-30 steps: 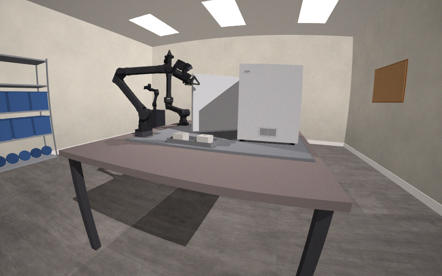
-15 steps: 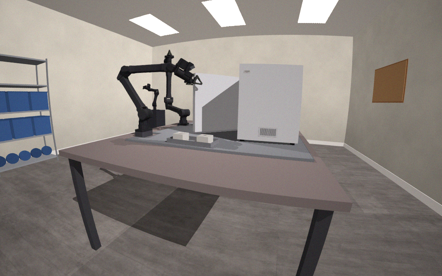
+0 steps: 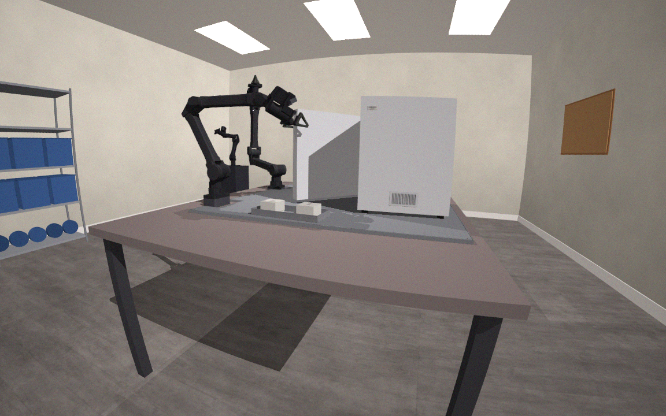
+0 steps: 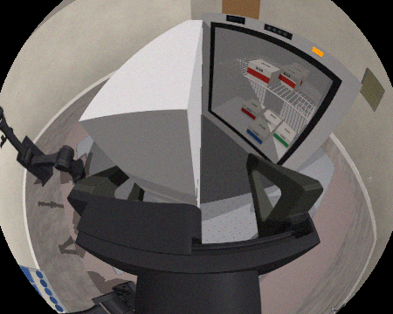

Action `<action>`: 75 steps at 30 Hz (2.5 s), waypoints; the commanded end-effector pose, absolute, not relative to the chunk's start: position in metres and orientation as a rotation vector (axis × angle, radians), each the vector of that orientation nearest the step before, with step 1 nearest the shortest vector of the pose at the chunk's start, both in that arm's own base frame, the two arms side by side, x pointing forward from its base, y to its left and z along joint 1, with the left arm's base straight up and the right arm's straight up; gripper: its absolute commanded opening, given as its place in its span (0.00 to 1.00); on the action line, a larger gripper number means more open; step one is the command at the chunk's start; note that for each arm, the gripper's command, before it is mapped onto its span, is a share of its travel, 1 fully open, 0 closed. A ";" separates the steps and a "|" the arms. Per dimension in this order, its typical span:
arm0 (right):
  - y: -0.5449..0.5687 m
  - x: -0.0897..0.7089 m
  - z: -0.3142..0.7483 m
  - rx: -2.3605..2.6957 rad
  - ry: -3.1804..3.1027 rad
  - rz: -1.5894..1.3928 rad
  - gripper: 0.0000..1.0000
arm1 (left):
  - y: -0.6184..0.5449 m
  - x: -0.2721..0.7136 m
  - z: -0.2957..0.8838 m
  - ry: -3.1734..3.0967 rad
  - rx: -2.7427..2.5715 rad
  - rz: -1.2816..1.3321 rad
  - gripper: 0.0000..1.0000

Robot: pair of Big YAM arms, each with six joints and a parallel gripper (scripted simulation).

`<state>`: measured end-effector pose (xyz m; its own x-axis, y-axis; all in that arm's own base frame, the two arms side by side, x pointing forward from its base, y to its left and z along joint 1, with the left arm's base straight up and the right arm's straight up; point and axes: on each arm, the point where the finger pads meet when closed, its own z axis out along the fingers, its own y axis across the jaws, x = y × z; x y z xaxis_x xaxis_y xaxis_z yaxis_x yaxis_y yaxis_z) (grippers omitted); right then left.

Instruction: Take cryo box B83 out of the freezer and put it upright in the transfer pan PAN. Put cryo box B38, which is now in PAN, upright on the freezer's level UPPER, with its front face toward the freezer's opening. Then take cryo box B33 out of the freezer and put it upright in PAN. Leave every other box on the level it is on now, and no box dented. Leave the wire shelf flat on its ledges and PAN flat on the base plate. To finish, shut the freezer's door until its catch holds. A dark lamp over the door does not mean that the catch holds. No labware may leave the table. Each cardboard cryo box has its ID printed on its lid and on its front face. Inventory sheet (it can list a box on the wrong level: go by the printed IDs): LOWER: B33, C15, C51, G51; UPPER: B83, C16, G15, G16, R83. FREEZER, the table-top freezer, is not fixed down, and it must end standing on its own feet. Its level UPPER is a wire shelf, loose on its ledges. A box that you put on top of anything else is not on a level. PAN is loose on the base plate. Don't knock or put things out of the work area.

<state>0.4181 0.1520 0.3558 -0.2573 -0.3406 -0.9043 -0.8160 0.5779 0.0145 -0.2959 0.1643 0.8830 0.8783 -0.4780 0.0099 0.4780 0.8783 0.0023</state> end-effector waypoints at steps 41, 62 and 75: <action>0.145 0.435 0.390 -0.976 1.775 0.583 1.00 | 0.159 -0.284 0.884 0.026 0.007 -0.511 0.00; 0.153 0.420 0.370 -0.936 1.806 0.587 1.00 | 0.159 -0.284 0.884 0.026 0.007 -0.511 0.00; 0.161 0.411 0.370 -0.937 1.805 0.589 1.00 | 0.159 -0.284 0.884 0.026 0.007 -0.511 0.00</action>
